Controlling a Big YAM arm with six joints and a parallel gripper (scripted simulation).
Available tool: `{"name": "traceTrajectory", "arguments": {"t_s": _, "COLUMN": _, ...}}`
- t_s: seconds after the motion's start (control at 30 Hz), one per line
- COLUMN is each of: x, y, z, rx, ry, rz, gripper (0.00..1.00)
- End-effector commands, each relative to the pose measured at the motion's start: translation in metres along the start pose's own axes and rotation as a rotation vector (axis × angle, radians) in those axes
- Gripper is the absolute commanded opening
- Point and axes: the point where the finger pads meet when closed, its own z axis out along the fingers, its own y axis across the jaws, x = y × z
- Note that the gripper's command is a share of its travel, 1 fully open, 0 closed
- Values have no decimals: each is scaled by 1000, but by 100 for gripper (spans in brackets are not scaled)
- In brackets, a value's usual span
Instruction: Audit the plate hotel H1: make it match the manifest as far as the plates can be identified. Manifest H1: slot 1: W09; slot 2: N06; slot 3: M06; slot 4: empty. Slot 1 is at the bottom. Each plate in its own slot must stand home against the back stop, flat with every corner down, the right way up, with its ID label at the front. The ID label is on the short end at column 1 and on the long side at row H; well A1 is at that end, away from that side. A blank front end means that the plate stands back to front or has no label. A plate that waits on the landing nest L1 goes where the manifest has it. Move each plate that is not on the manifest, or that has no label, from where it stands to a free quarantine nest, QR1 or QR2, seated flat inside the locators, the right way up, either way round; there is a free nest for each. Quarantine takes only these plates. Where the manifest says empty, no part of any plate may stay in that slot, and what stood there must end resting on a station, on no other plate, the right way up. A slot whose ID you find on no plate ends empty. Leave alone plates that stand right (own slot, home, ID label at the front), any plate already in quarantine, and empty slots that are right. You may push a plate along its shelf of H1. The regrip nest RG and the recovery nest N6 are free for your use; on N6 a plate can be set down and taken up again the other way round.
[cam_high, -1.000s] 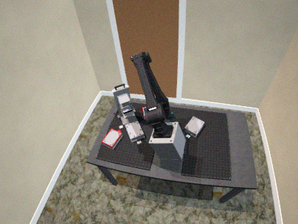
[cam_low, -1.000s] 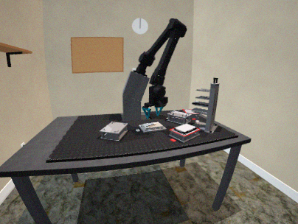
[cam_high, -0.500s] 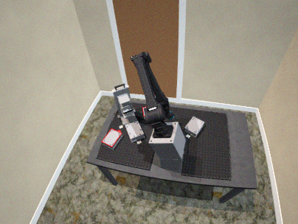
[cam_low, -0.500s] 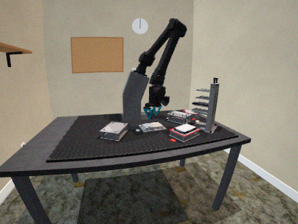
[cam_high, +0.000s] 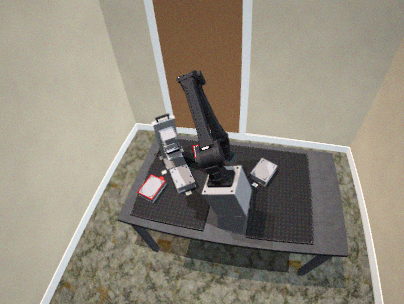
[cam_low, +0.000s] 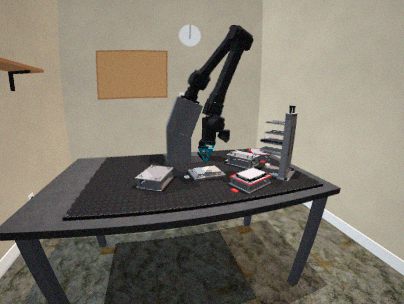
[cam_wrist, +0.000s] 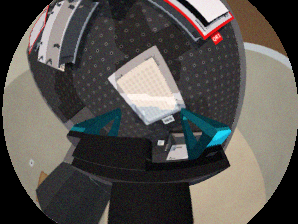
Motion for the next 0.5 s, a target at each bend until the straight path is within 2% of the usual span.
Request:
{"name": "traceTrajectory", "arguments": {"t_s": 0.0, "x": 4, "y": 4, "z": -2, "rx": -11, "ry": 4, "rz": -116, "gripper": 100}}
{"name": "traceTrajectory", "arguments": {"t_s": 0.37, "x": 5, "y": 4, "z": -2, "rx": -13, "ry": 3, "rz": -409, "gripper": 100}}
{"name": "traceTrajectory", "arguments": {"t_s": 0.47, "x": 5, "y": 4, "z": -2, "rx": -13, "ry": 3, "rz": -435, "gripper": 100}}
